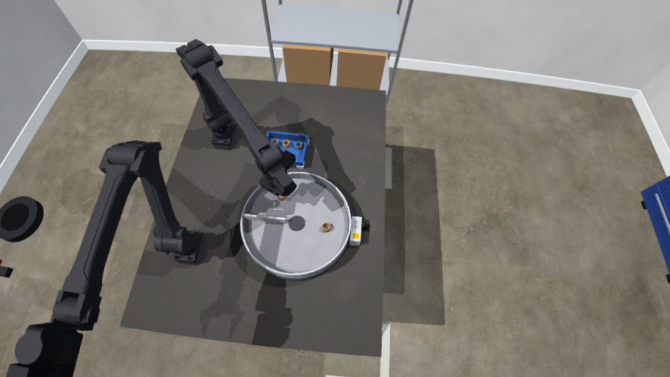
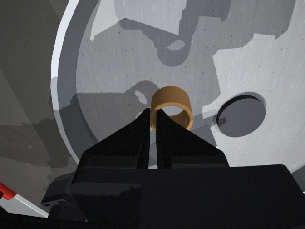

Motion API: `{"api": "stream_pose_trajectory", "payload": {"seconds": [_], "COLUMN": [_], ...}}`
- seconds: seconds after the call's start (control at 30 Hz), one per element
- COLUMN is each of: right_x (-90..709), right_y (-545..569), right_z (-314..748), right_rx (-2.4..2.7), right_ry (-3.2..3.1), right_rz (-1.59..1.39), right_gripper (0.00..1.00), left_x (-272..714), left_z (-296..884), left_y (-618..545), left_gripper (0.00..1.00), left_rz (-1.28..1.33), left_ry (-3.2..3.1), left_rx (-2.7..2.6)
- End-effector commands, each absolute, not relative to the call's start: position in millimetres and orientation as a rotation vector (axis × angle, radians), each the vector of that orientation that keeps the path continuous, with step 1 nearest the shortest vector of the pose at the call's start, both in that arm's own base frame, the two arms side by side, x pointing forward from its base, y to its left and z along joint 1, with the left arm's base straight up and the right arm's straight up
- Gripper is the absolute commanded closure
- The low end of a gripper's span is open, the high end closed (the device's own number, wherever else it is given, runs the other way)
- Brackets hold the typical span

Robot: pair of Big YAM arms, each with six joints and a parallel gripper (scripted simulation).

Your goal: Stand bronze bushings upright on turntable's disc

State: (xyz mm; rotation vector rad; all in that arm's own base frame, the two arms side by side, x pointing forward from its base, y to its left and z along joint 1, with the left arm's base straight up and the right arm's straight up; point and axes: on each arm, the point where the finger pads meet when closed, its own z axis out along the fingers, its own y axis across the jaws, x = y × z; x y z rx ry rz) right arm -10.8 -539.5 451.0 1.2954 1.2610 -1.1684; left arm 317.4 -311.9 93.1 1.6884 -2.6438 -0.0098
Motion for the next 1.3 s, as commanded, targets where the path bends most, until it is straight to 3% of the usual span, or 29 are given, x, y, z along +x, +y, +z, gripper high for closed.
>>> {"api": "stream_pose_trajectory", "payload": {"seconds": [0.0, 1.27], "right_x": [-12.8, -12.8], "right_y": [-544.7, -544.7], "right_z": [500.5, 500.5], "right_rx": [1.226, 1.226], "right_ry": [1.198, 1.198], "right_rz": [-1.226, -1.226], "right_gripper": [0.00, 0.00], "left_x": [325.3, 315.9], "left_z": [113.5, 80.5], "left_y": [-321.6, -312.8], "left_gripper": [1.00, 1.00], "left_rz": [0.075, -0.007], "left_ry": [-2.656, -2.648], "left_rx": [1.700, 1.694]}}
